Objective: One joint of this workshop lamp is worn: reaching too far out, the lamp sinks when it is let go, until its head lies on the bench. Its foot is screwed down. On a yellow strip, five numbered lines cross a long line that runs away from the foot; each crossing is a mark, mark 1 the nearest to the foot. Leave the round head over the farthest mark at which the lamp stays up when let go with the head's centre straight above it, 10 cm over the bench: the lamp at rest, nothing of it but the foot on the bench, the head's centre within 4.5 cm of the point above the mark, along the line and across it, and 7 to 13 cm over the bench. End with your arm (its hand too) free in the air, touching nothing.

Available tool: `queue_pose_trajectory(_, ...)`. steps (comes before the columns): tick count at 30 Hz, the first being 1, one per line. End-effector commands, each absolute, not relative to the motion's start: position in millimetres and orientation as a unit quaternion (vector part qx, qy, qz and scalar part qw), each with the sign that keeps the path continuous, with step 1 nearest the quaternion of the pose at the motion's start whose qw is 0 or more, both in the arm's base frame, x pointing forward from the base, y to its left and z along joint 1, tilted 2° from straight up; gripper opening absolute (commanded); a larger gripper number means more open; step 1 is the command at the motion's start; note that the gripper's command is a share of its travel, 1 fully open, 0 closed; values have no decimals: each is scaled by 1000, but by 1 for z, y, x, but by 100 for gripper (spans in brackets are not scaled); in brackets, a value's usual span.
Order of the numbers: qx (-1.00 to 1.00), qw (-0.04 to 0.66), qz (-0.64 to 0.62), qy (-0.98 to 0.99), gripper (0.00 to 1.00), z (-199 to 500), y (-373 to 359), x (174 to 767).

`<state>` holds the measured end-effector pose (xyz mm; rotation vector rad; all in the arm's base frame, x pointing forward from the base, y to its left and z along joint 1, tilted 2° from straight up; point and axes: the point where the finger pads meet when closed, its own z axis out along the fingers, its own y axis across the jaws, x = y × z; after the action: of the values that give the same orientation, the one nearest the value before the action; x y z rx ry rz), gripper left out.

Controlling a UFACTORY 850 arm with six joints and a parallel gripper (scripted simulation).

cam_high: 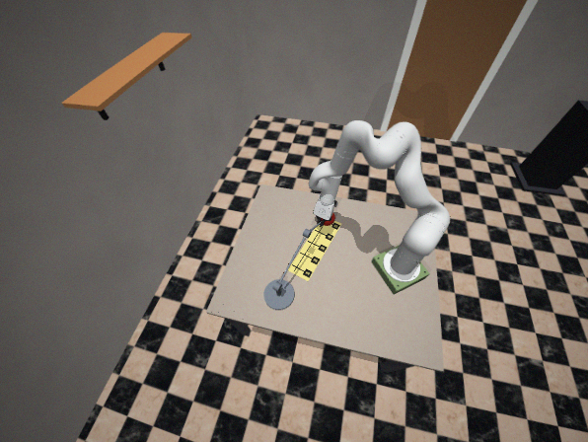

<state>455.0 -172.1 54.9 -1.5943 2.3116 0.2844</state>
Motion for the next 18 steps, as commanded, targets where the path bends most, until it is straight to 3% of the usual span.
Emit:
queue_pose_trajectory(1,-558,159,99,809,0,56,-173,456)
queue_pose_trajectory(18,-559,160,98,808,0,85,-148,466)
